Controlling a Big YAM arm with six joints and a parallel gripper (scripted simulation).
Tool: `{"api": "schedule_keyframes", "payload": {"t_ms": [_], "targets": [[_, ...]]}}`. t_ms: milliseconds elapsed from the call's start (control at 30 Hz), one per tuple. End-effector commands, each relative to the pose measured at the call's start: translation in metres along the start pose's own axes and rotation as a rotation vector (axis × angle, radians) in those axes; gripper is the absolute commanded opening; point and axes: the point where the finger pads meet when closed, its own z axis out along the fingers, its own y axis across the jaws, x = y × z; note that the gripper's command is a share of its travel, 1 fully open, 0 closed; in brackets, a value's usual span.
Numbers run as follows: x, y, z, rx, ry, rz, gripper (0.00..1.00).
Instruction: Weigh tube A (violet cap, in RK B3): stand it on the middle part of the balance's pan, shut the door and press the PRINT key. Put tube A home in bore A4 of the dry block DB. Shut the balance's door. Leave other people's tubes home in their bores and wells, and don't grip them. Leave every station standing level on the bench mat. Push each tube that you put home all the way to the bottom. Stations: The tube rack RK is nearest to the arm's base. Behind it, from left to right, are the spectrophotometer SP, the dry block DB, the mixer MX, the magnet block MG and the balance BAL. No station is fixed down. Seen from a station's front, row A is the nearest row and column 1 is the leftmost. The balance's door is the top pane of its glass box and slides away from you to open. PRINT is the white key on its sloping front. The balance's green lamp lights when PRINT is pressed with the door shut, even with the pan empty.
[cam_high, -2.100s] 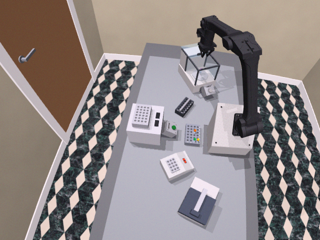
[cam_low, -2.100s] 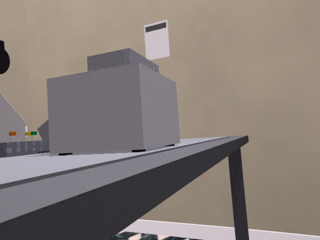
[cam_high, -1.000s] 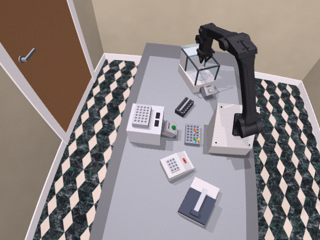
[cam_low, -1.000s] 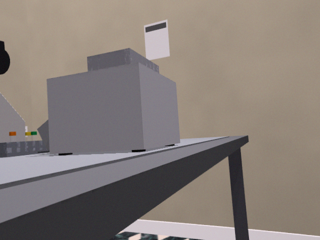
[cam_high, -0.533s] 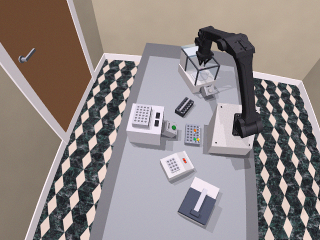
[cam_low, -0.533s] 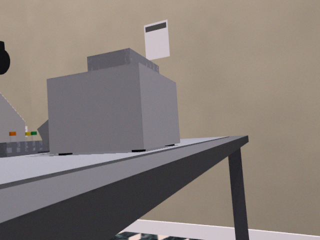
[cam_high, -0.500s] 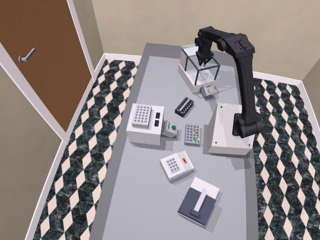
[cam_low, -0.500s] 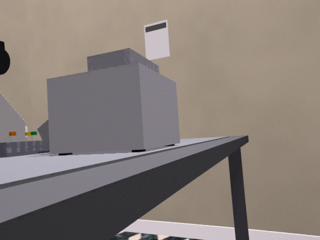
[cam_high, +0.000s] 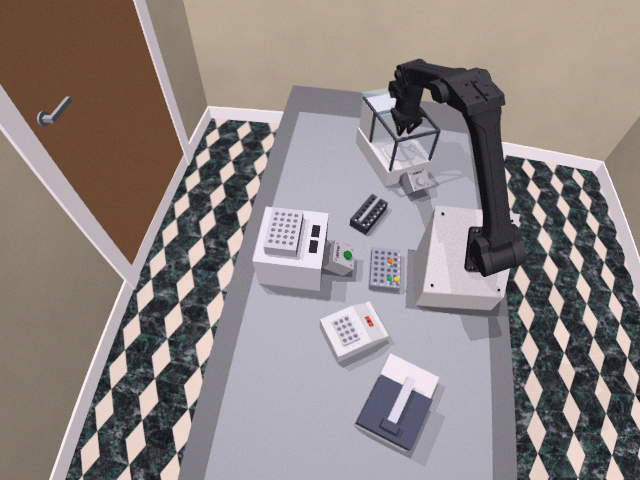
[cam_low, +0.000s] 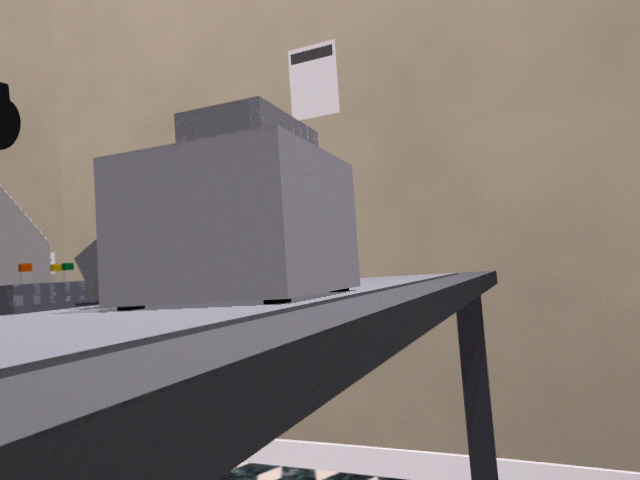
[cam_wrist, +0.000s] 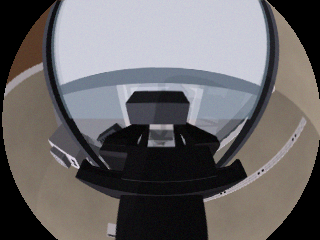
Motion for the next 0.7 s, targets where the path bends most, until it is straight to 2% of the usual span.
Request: {"api": "schedule_keyframes", "payload": {"t_ms": [0,33,67,233,267,333,467,667], "targets": [[-0.001,-0.002,0.016,0.0,0.004,0.009,0.36],[0.0,-0.003,0.018,-0.002,0.005,0.013,0.36],[-0.009,-0.005,0.012,-0.002,-0.015,0.009,0.36],[-0.01,-0.005,0.011,-0.002,-0.018,0.007,0.36],[-0.013,-0.001,-0.003,0.003,-0.031,-0.006,0.36],[-0.013,-0.001,-0.003,0.003,-0.031,-0.006,0.36],[-0.006,-0.004,0.017,0.0,-0.007,0.007,0.36],[-0.005,-0.001,0.021,0.004,-0.003,0.002,0.36]]}}
